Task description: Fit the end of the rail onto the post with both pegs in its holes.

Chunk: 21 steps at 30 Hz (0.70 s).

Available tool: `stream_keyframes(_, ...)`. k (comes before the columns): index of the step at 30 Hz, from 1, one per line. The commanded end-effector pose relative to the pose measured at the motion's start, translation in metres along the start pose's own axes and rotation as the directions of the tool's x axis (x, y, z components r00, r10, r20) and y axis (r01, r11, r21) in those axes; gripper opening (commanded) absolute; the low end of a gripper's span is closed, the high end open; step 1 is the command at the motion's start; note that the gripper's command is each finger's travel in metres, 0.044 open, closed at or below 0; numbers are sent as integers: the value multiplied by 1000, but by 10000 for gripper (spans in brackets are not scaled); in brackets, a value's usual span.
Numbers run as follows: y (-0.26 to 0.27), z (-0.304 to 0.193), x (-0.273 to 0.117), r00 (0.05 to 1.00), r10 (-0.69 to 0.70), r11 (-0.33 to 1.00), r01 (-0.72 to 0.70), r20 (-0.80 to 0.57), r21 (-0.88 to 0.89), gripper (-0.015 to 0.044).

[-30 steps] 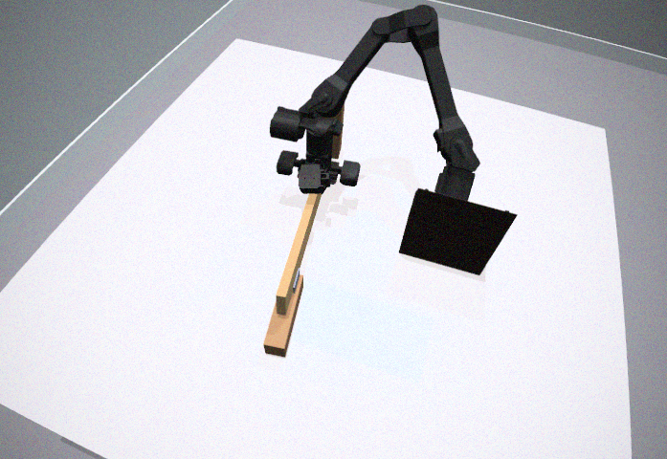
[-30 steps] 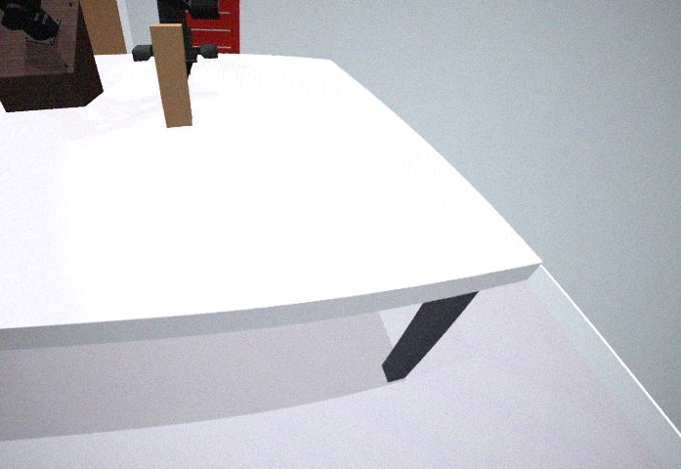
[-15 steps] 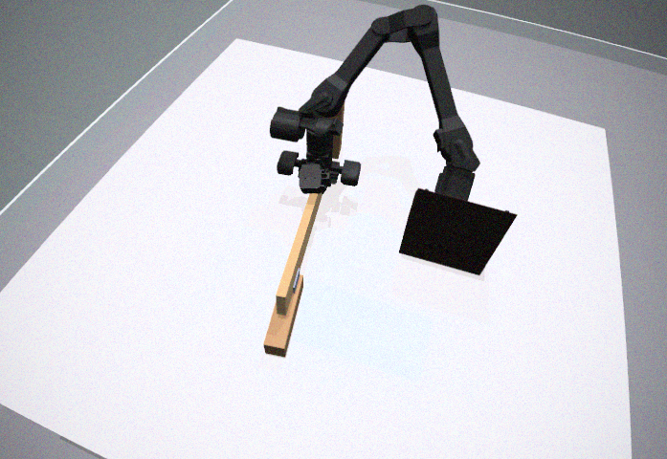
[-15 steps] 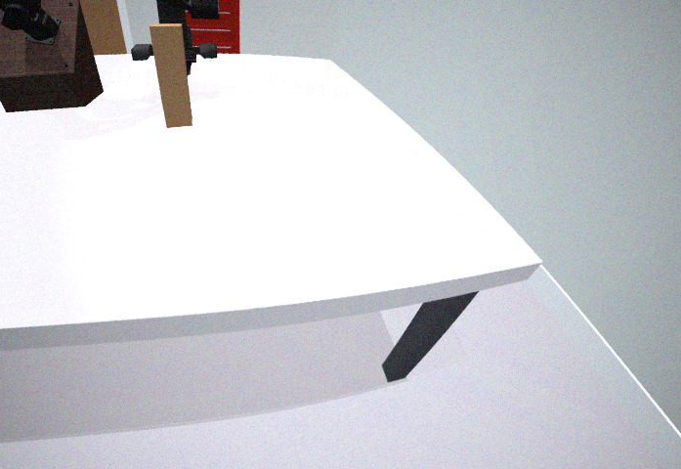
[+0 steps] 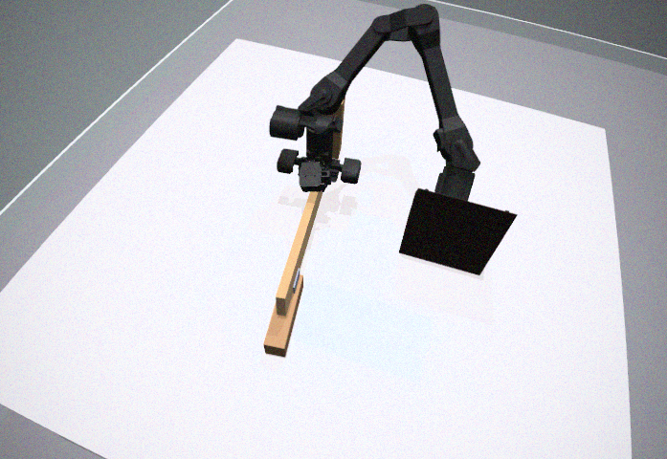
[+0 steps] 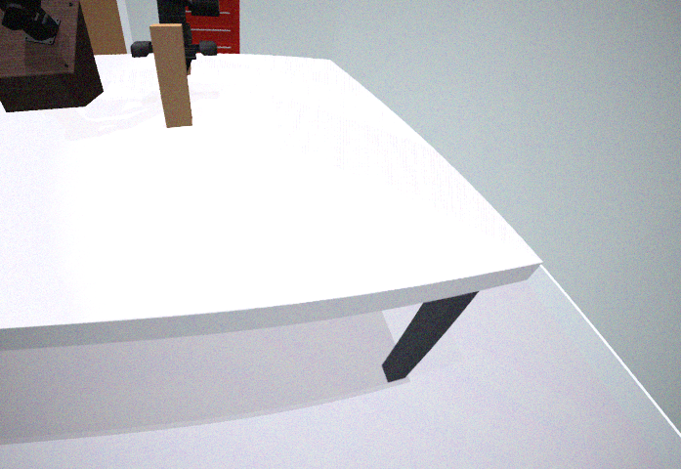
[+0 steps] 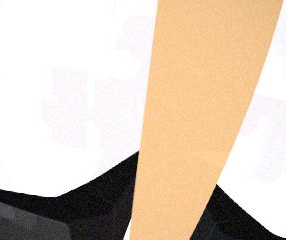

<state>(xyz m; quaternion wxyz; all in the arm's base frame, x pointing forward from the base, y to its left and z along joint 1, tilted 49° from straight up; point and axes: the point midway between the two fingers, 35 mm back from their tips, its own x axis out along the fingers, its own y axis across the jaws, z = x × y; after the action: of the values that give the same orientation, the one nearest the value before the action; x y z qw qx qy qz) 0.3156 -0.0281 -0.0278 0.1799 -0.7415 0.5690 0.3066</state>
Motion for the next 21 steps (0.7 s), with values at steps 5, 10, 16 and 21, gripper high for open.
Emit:
stream_keyframes(5,-4,1,-7,1000,-11,1000,11,4,0,0)
stream_keyframes(10,-4,1,-10,1000,-11,1000,11,4,0,0)
stream_keyframes(16,-5,1,-13,1000,-11,1000,11,5,0,0)
stream_keyframes(21,-5,1,-15,1000,-11,1000,11,5,0,0)
